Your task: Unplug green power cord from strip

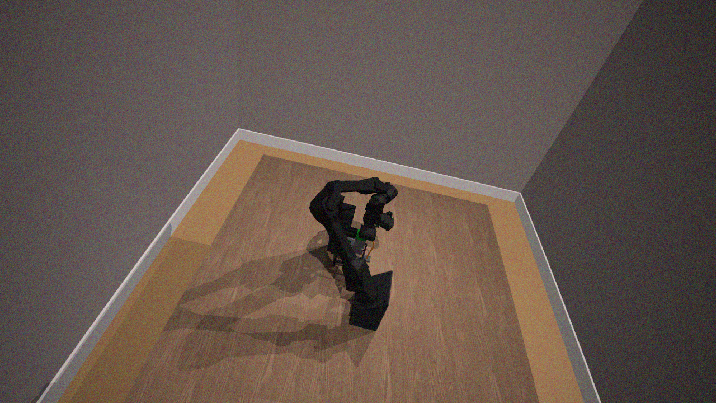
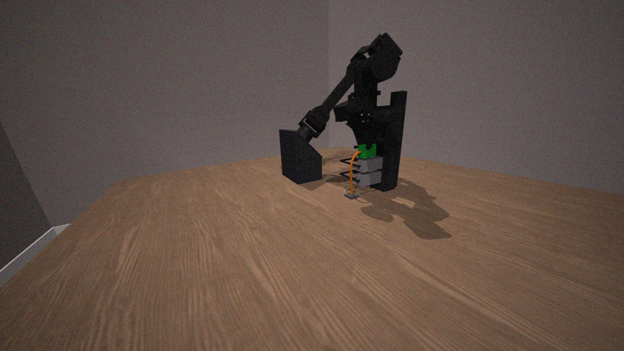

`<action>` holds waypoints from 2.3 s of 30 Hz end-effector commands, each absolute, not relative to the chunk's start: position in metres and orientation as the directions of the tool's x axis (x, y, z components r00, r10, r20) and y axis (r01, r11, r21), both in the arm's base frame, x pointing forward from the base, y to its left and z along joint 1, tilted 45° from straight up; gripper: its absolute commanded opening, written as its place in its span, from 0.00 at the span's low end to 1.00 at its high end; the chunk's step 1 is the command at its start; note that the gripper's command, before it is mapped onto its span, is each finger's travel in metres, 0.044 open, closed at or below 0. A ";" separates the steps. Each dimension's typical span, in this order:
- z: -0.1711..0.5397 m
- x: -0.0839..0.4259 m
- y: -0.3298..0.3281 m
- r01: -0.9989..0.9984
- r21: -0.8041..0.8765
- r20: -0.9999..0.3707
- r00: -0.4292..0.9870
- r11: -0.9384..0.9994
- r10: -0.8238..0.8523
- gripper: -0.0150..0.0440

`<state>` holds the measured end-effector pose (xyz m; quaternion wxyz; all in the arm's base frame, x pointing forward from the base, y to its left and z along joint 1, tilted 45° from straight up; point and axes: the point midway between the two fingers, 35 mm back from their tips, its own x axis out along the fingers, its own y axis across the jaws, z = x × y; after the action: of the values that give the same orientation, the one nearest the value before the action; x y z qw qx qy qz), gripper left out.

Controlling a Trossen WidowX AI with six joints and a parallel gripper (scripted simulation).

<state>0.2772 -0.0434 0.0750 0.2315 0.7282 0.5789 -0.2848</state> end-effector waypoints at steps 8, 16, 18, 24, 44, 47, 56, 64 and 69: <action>0.052 0.269 -0.076 0.970 -0.004 -0.723 0.164 -0.242 0.671 0.25; 0.045 0.264 -0.086 0.970 -0.004 -0.722 0.164 -0.242 0.672 0.25; 0.043 0.263 -0.088 0.970 -0.004 -0.722 0.165 -0.242 0.672 0.25; 0.039 0.260 -0.092 0.970 -0.005 -0.721 0.165 -0.243 0.673 0.30; 0.014 0.253 -0.129 0.970 -0.004 -0.722 0.165 -0.243 0.672 1.00; 0.010 0.250 -0.134 0.970 -0.004 -0.721 0.165 -0.243 0.673 1.00; 0.010 0.250 -0.134 0.970 -0.004 -0.721 0.165 -0.243 0.673 1.00; 0.010 0.250 -0.134 0.970 -0.004 -0.721 0.165 -0.243 0.673 1.00; 0.010 0.250 -0.134 0.970 -0.004 -0.721 0.165 -0.243 0.673 1.00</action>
<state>0.2511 -0.1339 0.0102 0.2383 0.7268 0.5650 -0.3093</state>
